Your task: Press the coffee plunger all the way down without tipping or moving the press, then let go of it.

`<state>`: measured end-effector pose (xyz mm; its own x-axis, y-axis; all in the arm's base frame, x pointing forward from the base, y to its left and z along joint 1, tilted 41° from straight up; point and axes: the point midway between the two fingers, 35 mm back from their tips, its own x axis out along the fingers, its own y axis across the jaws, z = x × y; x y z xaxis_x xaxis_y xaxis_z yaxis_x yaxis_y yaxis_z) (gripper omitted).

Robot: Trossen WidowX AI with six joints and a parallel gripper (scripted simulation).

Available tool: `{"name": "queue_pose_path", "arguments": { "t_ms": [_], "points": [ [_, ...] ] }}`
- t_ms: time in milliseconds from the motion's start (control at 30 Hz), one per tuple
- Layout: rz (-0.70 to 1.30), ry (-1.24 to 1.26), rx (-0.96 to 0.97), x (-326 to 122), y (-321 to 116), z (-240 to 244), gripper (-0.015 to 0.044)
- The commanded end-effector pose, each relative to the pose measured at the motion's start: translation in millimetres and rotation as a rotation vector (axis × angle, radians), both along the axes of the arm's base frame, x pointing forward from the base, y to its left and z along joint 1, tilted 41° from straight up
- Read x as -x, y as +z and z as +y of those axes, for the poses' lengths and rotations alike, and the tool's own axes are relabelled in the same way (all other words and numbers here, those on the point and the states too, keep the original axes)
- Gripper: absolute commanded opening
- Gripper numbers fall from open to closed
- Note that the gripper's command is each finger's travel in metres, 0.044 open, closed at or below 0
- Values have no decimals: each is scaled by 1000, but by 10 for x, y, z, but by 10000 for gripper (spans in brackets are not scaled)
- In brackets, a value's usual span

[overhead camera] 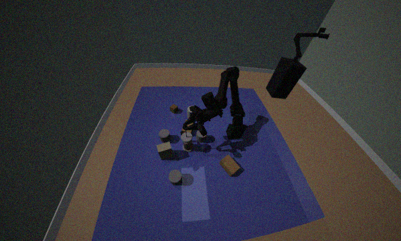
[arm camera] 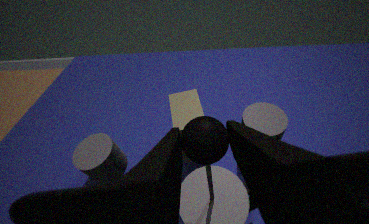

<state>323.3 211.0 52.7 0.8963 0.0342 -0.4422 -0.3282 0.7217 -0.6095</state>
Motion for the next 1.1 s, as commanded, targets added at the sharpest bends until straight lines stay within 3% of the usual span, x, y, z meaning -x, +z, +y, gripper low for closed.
{"name": "queue_pose_path", "arguments": {
  "t_ms": [0,1067],
  "points": [
    [49,-28,61,19,-264,-226,118],
    [42,-27,63,-208,-546,-390,118]
  ]
}}
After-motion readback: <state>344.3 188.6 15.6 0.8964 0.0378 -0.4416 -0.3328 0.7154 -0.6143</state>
